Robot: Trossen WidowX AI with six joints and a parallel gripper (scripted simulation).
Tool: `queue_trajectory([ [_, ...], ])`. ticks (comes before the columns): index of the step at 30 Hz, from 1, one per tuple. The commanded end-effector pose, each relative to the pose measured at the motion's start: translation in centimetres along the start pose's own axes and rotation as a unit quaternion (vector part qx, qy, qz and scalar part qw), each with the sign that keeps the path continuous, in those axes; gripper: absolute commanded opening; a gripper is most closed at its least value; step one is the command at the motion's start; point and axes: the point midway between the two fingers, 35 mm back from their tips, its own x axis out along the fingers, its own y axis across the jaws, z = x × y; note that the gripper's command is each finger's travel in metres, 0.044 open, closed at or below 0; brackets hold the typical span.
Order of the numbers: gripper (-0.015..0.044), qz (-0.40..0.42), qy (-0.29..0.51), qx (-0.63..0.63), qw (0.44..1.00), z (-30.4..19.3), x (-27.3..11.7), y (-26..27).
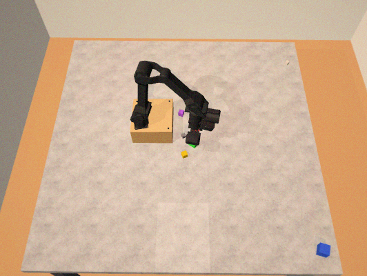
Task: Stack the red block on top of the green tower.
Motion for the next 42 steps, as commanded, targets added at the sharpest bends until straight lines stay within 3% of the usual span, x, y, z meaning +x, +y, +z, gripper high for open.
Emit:
queue_trajectory([
  [1, 0.0, -0.002, 0.0, -0.002, 1.0, -0.03, 0.09, -0.03],
  [12, 0.0, -0.002, 0.0, -0.002, 1.0, -0.02, -0.48, -0.05],
  [29, 0.044, 0.0, 0.001, 0.0, 1.0, -0.06, -0.03, 0.0],
  [42, 0.044, 0.0, 0.001, 0.0, 1.0, -0.06, -0.03, 0.0],
])
